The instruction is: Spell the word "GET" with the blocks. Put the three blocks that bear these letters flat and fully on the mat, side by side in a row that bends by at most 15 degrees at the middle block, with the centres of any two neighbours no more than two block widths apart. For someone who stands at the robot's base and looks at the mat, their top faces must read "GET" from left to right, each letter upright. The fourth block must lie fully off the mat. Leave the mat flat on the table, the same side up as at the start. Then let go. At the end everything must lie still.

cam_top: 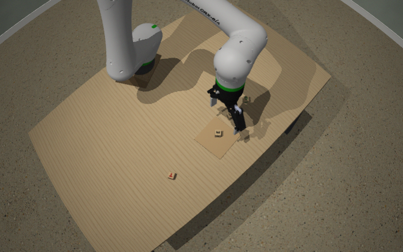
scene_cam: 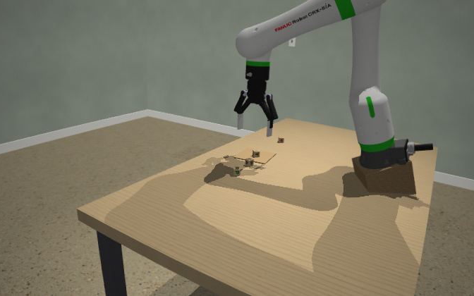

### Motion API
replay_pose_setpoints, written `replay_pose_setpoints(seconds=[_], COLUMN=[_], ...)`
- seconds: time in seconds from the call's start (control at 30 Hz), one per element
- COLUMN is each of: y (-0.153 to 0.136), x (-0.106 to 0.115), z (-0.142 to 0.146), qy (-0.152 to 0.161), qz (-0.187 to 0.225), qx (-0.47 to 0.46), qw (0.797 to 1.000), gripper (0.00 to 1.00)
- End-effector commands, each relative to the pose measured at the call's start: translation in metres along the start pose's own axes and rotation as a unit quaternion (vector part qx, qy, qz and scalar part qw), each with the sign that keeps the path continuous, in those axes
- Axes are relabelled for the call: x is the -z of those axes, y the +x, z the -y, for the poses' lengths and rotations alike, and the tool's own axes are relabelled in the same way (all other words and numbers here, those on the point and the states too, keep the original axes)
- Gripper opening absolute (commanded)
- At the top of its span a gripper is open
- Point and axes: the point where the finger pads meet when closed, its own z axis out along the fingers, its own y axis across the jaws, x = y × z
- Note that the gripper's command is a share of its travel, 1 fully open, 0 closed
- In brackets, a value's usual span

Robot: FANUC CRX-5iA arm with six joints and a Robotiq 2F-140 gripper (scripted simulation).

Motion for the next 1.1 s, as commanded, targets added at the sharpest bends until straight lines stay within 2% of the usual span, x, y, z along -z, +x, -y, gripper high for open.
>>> replay_pose_setpoints(seconds=[0.0, 0.2, 0.4, 0.47, 0.67, 0.87, 0.9, 1.07], y=[0.006, 0.014, 0.023, 0.023, 0.029, 0.03, 0.03, 0.03], x=[0.0, -0.001, -0.001, -0.001, -0.001, -0.001, -0.001, -0.001], z=[0.001, 0.002, 0.004, 0.004, 0.004, 0.005, 0.005, 0.005], qy=[0.003, 0.004, 0.005, 0.005, 0.006, 0.006, 0.006, 0.006], qz=[-0.003, -0.002, -0.001, -0.001, 0.0, 0.0, 0.0, 0.0], qx=[-0.069, -0.162, -0.254, -0.254, -0.323, -0.335, -0.335, -0.335], qw=[0.998, 0.987, 0.967, 0.967, 0.946, 0.942, 0.942, 0.942], gripper=[1.0, 1.0, 1.0, 1.0, 1.0, 1.0, 0.37, 0.37])
